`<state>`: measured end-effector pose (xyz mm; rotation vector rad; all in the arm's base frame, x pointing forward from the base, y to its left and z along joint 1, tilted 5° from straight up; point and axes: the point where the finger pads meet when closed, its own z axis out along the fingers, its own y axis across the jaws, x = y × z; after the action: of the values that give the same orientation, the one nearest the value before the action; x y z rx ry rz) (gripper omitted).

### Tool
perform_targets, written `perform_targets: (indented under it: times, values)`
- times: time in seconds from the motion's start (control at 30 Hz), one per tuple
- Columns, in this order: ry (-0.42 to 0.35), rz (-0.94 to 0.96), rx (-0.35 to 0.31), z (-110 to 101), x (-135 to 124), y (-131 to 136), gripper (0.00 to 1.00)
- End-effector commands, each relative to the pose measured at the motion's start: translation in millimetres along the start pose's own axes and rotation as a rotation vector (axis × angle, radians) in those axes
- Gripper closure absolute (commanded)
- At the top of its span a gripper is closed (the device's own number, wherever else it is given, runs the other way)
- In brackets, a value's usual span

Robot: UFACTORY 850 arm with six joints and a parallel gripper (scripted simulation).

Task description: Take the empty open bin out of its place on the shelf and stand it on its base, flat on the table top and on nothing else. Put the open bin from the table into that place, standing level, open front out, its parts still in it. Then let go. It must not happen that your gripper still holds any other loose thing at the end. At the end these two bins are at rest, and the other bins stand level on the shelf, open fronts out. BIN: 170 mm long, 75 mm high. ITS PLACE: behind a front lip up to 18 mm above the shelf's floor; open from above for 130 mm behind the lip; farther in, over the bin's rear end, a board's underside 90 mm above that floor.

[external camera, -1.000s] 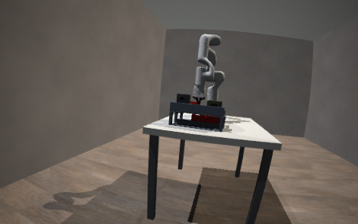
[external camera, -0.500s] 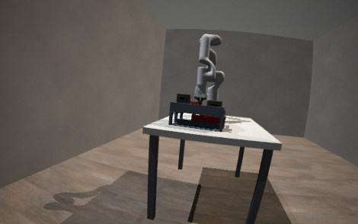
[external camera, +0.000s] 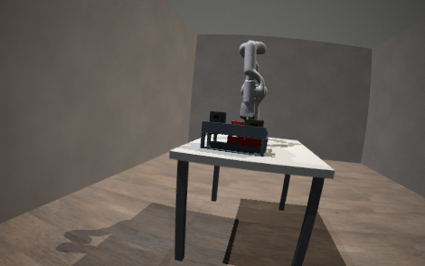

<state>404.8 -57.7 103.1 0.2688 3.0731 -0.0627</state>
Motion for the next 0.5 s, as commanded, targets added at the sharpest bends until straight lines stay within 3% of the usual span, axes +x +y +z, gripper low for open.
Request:
perform_targets:
  times: [0.0, 0.13, 0.2, 0.47]
  values:
    - [-0.005, 0.002, 0.014, 0.3, 3.3, 48.1, 1.0]
    - [-0.005, 0.002, 0.014, 0.9, 6.2, 75.2, 1.0]
    - [-0.005, 0.002, 0.014, 0.9, 6.2, 75.2, 1.0]
    - [-0.005, 0.002, 0.014, 2.3, 13.4, 144.0, 1.0]
